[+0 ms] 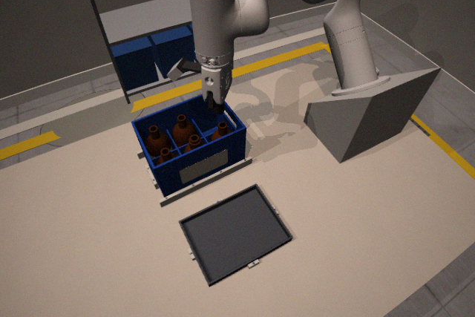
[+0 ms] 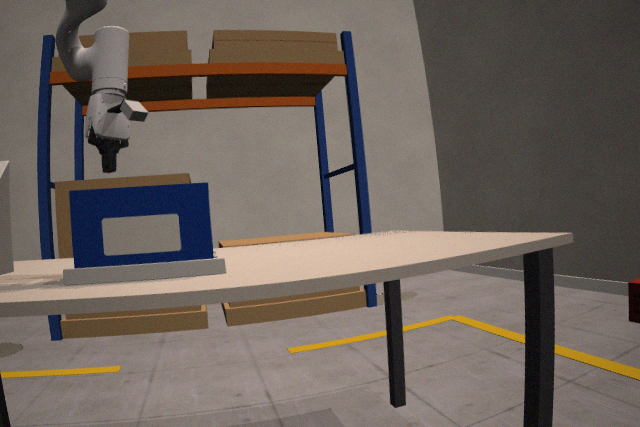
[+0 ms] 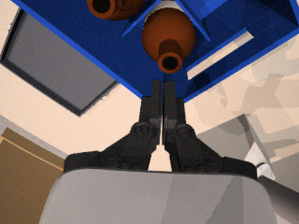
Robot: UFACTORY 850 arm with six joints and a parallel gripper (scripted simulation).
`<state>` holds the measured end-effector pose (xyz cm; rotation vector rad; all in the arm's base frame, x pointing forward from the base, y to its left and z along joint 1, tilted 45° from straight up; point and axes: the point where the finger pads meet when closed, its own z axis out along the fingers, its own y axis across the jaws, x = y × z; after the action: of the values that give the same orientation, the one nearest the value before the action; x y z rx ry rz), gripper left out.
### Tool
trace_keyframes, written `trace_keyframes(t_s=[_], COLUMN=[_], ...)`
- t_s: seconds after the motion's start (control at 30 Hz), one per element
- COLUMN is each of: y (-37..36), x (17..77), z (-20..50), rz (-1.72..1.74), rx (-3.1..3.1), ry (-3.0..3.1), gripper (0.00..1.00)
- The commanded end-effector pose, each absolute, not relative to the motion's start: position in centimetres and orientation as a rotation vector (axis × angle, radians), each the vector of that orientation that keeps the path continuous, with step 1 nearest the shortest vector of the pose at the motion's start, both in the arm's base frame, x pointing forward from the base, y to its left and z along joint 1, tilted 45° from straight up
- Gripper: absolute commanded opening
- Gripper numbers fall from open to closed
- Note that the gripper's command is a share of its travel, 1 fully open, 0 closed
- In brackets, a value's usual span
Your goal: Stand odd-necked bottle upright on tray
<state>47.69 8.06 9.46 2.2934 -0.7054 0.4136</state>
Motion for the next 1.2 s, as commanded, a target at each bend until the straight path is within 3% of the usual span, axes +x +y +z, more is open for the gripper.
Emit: trace_keyframes(t_s=[0.0, 0.17, 0.37, 0.4, 1.17], y=[8.7, 9.5, 9.5, 9.5, 9.5], x=[50.2, 54.9, 55.3, 55.3, 55.3], z=[9.3, 9.0, 9.0, 9.0, 9.0], rz=[0.415, 0.414, 0.414, 0.414, 0.414], rx=[2.294, 2.294, 2.294, 2.294, 2.294], ry=[-0.705, -0.706, -0.706, -0.706, -0.706], gripper=[0.00, 0.00, 0.00, 0.65, 0.65])
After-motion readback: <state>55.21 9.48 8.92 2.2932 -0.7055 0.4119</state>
